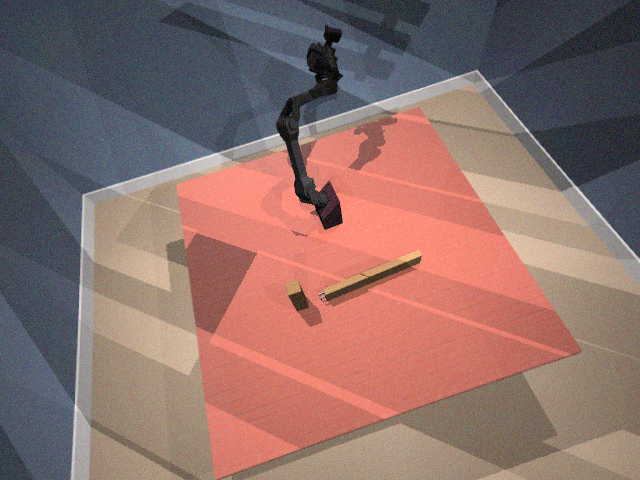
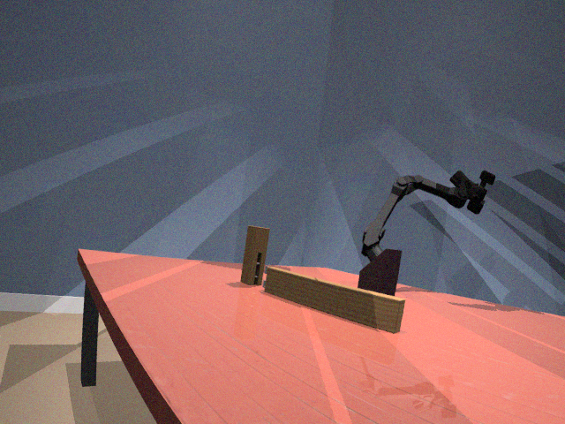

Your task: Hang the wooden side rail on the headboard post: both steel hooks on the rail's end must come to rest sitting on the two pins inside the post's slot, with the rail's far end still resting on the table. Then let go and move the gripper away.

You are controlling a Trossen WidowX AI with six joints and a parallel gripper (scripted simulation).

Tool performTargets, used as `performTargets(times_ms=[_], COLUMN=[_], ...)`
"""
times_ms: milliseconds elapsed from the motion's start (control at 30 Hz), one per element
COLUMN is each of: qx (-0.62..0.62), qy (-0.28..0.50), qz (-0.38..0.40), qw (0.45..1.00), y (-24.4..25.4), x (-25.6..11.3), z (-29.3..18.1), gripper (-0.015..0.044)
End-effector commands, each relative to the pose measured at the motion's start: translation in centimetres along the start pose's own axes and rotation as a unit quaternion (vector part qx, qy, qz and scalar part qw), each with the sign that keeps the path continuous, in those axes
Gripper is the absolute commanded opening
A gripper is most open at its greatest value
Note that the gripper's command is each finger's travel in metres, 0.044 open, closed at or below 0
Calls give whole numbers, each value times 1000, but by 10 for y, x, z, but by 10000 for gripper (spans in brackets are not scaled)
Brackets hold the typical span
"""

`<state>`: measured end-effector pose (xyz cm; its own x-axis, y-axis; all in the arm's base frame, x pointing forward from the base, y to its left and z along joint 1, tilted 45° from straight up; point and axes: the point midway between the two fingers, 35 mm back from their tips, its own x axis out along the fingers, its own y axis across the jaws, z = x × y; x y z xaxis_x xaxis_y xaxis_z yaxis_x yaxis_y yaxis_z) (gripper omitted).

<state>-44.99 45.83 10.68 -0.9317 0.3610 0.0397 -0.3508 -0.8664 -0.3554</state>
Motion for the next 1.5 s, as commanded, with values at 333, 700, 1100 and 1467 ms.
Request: performTargets(times_ms=[333, 700, 1100, 1467], qx=[132, 253, 387, 471], qy=[60, 111, 84, 10], qz=[-128, -280, -458, -605], qw=[981, 919, 796, 642], y=[-94, -177, -247, -280], x=[-61, -154, -278, -404], z=[-22, -49, -60, -61], gripper=[440, 440, 440, 440])
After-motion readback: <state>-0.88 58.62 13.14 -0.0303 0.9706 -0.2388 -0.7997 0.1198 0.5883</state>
